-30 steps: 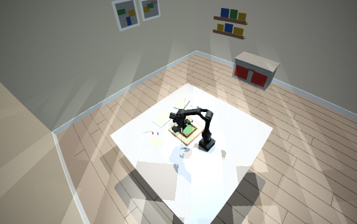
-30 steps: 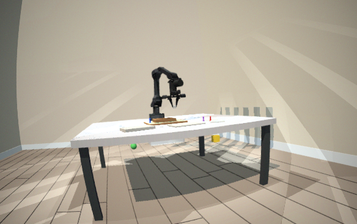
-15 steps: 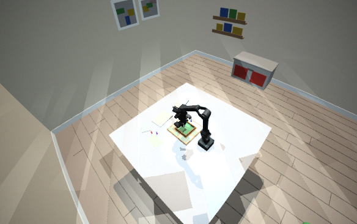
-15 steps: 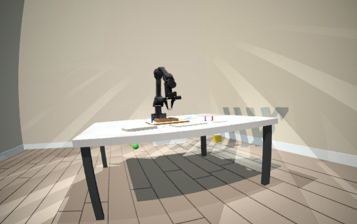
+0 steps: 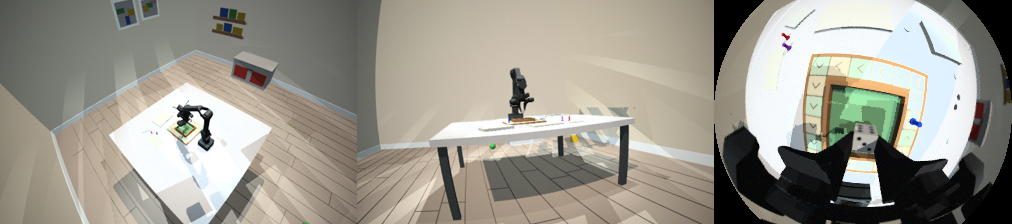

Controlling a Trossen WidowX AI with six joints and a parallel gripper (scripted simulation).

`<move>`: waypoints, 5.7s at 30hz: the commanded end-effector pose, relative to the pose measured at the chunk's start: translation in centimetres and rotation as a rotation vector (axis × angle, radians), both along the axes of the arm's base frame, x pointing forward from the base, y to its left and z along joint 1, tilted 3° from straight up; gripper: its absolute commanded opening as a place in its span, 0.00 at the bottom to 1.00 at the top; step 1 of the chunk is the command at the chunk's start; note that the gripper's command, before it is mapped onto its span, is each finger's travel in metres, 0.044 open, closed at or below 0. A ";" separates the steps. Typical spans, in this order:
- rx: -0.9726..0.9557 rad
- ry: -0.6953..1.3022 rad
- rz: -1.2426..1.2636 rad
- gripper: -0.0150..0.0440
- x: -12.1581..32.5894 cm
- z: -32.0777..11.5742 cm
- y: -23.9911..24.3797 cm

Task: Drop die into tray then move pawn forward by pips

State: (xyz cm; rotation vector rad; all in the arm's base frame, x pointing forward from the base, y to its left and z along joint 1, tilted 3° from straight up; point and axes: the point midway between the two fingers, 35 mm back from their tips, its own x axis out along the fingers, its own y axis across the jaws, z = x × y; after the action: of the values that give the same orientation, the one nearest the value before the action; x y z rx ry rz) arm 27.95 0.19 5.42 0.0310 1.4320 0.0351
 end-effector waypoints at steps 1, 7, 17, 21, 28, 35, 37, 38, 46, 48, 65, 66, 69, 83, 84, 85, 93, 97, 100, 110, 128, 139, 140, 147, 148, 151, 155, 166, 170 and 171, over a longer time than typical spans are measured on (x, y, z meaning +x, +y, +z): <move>-0.006 -0.112 -0.002 0.25 0.1 0.0 0.0; -0.004 -0.315 -0.012 0.25 0.4 -0.5 0.0; 0.004 -0.654 -0.025 0.25 0.6 -0.7 0.0; 0.006 -0.705 -0.027 0.25 0.6 -0.6 0.0; 0.006 -0.703 -0.027 0.25 -1.8 2.2 -0.3; 0.005 -0.702 -0.027 0.25 -2.7 2.8 -0.3; 0.005 -0.702 -0.027 0.25 -2.7 2.8 -0.3; 0.005 -0.700 -0.034 0.25 -2.6 2.7 -0.4; 0.005 -0.700 -0.034 0.25 -2.6 2.7 -0.4; 0.005 -0.700 -0.034 0.34 -2.6 2.7 -0.4; 0.006 -0.625 -0.025 1.00 -2.3 6.3 -0.5; 0.006 -0.573 -0.024 1.00 -2.1 6.1 -0.5; 0.006 -0.418 -0.019 1.00 -1.7 5.3 -0.5; 0.004 0.048 -0.001 1.00 -0.4 2.7 -0.3; 0.004 0.048 -0.001 1.00 -0.4 2.7 -0.3; 0.004 0.051 -0.013 0.96 -0.3 2.6 -0.5; 0.024 0.153 -0.516 0.60 1.7 -1.2 -11.2; 0.024 0.155 -0.528 0.59 1.9 -1.3 -11.8; 0.024 0.155 -0.528 0.59 1.9 -1.3 -11.8; 0.024 0.155 -0.528 0.59 1.9 -2.8 -11.7; 0.025 0.156 -0.528 0.59 1.9 -5.6 -11.6; 0.025 0.156 -0.528 0.55 1.8 -6.9 -11.5; 0.025 0.156 -0.528 0.50 1.8 -6.9 -11.5; 0.025 0.156 -0.528 0.29 1.8 -6.9 -11.5; 0.025 0.156 -0.528 0.28 1.8 -6.9 -11.5; 0.025 0.156 -0.528 0.25 1.8 -6.9 -11.5; 0.025 0.156 -0.528 0.25 1.8 -6.9 -11.5; 0.024 0.155 -0.528 0.25 2.5 -1.4 -11.9; 0.024 0.155 -0.528 0.25 2.4 1.4 -11.9; 0.024 0.155 -0.528 0.25 2.3 2.1 -11.9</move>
State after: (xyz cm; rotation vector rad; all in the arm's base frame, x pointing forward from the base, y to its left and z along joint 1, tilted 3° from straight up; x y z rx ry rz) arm 30.44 -11.72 5.71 0.4373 1.5407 -0.3886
